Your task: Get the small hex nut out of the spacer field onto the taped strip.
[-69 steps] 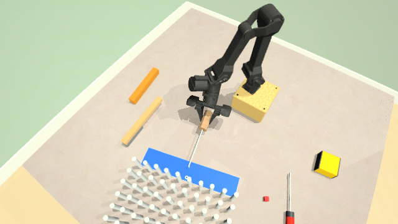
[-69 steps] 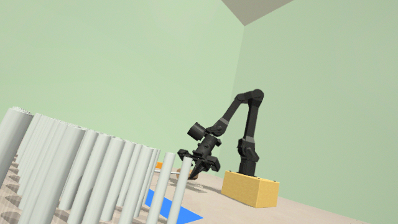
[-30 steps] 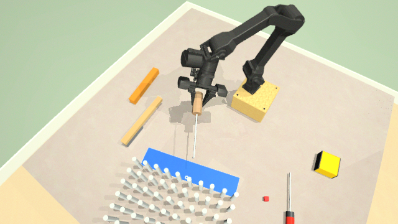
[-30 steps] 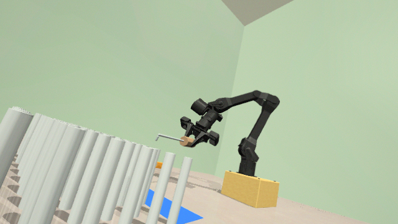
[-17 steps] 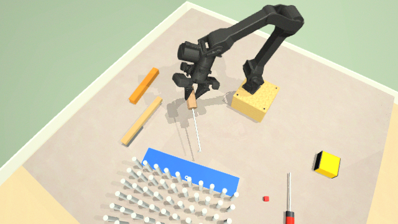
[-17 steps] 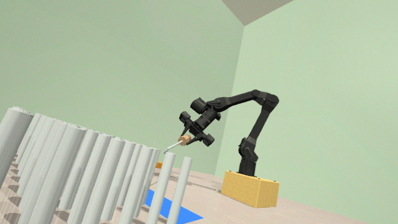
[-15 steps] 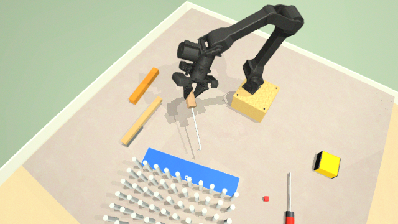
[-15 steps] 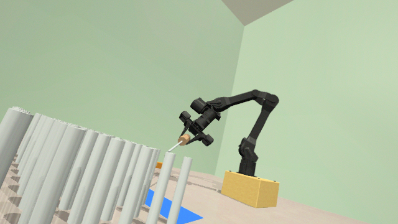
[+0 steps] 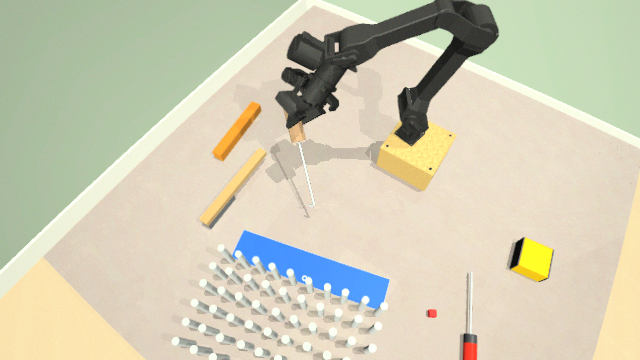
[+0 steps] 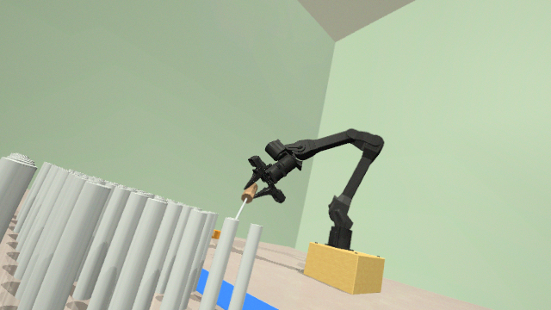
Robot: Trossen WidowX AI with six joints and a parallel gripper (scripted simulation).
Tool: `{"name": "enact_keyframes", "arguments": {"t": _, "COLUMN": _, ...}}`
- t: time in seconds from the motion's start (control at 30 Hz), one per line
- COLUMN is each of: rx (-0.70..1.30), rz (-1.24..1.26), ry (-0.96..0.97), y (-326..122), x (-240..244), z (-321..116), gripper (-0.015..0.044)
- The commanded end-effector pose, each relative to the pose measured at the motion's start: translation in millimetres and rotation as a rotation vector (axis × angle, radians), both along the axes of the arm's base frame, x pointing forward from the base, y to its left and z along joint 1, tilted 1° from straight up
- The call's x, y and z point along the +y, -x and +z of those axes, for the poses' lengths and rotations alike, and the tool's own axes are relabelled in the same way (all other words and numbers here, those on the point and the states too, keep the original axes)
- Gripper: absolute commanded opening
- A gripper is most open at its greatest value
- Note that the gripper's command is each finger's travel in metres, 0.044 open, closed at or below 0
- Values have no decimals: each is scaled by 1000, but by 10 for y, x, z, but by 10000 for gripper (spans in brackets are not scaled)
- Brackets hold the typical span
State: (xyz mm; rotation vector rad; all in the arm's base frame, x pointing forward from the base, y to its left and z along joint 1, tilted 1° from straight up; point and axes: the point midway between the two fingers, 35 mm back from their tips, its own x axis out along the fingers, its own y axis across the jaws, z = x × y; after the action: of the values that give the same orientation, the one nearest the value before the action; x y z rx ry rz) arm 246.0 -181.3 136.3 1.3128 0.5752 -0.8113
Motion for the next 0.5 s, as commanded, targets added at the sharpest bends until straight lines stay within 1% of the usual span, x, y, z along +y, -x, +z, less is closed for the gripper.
{"name": "enact_keyframes", "arguments": {"t": 0.0, "rx": 15, "rz": 52, "ry": 74, "y": 11, "x": -78, "z": 35, "gripper": 0}}
{"name": "enact_keyframes", "arguments": {"t": 0.2, "rx": 32, "rz": 167, "ry": 211, "y": -11, "x": -201, "z": 176, "gripper": 0}}
{"name": "enact_keyframes", "arguments": {"t": 0.47, "rx": 120, "rz": 320, "ry": 376, "y": 55, "x": -348, "z": 161, "gripper": 0}}
